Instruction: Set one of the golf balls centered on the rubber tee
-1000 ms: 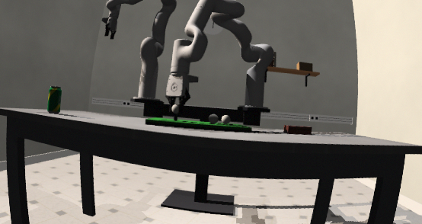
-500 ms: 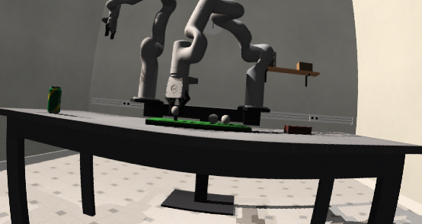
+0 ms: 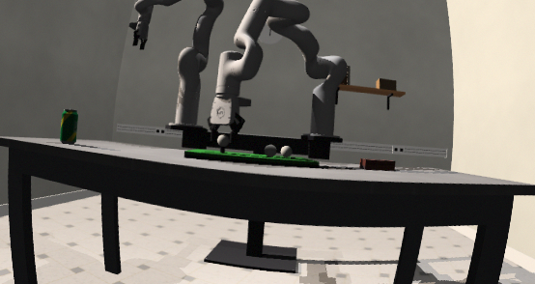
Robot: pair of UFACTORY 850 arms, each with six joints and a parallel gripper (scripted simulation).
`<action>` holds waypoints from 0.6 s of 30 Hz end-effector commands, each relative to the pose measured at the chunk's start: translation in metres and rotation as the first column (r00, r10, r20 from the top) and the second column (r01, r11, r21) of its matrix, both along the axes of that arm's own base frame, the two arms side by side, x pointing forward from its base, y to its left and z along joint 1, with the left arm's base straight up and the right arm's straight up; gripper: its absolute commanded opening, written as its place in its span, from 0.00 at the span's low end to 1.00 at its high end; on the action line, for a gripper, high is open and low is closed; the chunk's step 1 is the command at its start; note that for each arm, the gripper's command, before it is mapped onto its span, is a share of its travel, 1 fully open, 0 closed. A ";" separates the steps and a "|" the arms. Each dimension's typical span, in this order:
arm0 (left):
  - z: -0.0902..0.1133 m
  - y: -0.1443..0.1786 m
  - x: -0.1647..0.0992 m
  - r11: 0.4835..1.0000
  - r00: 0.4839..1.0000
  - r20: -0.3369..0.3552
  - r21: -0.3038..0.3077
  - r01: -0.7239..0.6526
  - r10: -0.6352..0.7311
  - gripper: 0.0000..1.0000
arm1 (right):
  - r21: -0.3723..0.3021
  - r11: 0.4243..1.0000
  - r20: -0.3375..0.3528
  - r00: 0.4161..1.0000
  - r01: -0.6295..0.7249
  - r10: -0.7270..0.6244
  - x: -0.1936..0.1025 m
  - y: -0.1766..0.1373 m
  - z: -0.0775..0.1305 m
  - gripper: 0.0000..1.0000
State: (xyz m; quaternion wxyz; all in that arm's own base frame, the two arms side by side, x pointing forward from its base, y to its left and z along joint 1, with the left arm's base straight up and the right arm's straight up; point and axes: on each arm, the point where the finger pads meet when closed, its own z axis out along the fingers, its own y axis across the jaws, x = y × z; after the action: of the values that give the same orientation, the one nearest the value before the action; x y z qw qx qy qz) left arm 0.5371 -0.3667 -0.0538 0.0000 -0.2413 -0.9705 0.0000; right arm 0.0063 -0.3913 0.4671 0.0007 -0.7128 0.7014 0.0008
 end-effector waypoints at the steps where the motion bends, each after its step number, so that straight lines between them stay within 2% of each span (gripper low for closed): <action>1: 0.002 -0.001 0.001 1.000 1.000 0.002 -0.001 0.000 0.000 1.00 | -0.002 1.000 0.000 1.000 0.000 0.000 0.000 0.000 0.001 1.00; 3: 0.021 -0.001 0.001 1.000 1.000 0.002 -0.001 0.000 0.000 1.00 | -0.002 1.000 0.000 1.000 0.000 0.000 0.000 0.000 0.001 1.00; 6: 0.078 0.000 0.000 1.000 1.000 0.002 -0.001 0.000 0.000 1.00 | -0.002 1.000 0.000 1.000 0.000 0.000 0.000 0.000 0.001 1.00; 8: 0.099 0.000 0.000 1.000 1.000 0.002 -0.001 0.000 0.000 1.00 | -0.002 1.000 0.000 1.000 0.000 0.000 0.000 0.000 0.001 1.00; 18: 0.100 0.000 0.000 1.000 1.000 0.002 -0.001 0.000 0.000 1.00 | -0.002 1.000 0.000 1.000 0.000 0.000 0.000 0.000 0.001 1.00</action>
State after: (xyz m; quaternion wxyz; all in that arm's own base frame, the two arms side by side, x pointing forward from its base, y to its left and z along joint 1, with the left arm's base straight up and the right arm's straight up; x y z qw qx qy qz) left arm 0.5358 -0.3658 0.0437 0.0006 -0.2413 -0.9705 -0.0002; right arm 0.0063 -0.3913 0.4671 0.0007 -0.7128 0.7014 0.0008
